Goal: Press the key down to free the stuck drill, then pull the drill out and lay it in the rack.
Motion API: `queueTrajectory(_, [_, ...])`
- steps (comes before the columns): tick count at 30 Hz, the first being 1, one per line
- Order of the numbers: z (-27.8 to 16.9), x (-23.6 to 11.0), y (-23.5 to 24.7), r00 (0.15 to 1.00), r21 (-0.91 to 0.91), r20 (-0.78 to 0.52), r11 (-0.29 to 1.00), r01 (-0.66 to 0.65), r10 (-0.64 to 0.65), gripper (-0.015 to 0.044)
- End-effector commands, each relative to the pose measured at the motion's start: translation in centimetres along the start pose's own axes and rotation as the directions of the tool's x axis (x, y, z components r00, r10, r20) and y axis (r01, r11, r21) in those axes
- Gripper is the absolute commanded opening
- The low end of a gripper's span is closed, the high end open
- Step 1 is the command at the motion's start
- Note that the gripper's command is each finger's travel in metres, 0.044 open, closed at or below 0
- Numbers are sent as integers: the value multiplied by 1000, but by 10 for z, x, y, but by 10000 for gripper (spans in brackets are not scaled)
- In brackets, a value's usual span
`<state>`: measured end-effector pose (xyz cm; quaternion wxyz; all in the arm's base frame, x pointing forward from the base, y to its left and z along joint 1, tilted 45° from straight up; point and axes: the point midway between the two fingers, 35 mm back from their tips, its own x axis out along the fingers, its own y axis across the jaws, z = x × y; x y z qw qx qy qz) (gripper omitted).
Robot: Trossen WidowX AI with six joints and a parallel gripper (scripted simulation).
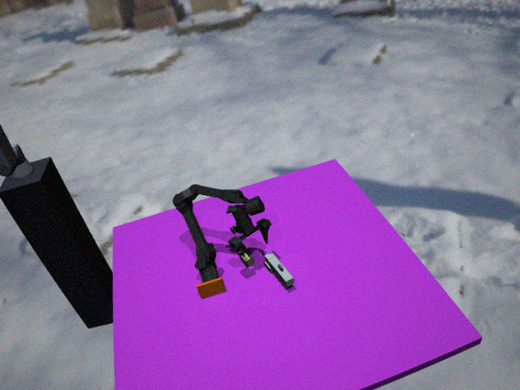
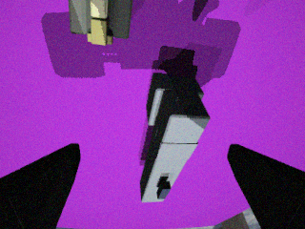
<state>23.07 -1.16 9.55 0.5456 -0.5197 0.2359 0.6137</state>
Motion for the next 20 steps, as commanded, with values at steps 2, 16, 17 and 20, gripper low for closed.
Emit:
queueTrajectory(2, [-93,0,-1,951,-1,-307,1000,21,-21,440])
queueTrajectory(16, [-269,-64,45,518,139,-850,989,48,95,440])
queueTrajectory(17, [-278,-71,51,474,157,-873,986,52,114,440])
queueTrajectory(20, [-302,-93,71,339,214,-924,974,69,179,440])
